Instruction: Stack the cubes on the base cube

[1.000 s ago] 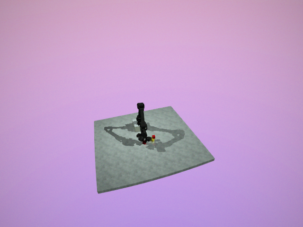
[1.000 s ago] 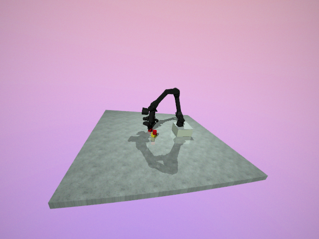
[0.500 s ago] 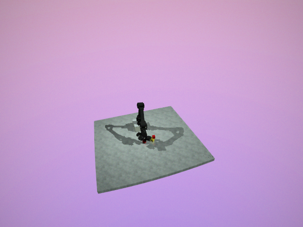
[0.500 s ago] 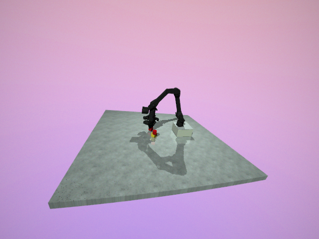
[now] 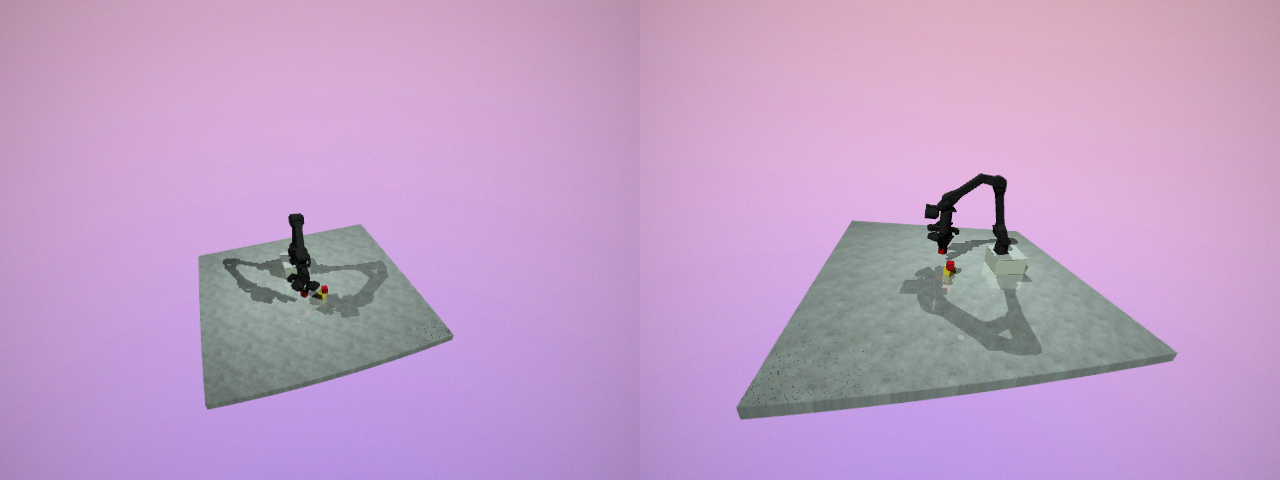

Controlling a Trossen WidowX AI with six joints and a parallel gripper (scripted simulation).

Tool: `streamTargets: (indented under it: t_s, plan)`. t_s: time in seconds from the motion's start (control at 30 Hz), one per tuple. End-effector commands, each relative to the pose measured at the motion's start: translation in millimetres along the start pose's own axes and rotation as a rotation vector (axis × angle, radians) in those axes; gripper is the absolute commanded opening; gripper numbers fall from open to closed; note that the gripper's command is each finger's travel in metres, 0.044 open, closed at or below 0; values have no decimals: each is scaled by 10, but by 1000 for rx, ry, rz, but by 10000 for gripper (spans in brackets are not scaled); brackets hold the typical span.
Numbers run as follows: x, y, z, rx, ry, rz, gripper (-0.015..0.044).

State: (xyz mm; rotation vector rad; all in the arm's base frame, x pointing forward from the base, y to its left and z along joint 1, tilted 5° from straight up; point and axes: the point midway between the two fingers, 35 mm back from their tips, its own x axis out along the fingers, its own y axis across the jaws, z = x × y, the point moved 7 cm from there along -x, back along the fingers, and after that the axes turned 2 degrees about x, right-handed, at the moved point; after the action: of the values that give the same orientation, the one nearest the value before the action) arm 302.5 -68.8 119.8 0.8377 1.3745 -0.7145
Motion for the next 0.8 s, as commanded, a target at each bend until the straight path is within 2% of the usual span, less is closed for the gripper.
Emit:
streamTargets:
  t_s: [0.0,0.27,0.43,0.77]
  plan:
    - [-185,9,0,-5,-10,14,105]
    - [-439,-15,-29,-5,-9,13,105]
    - [-461,-16,-35,-12,-10,13,105]
    - [-453,64,-162,-382,-11,11,105]
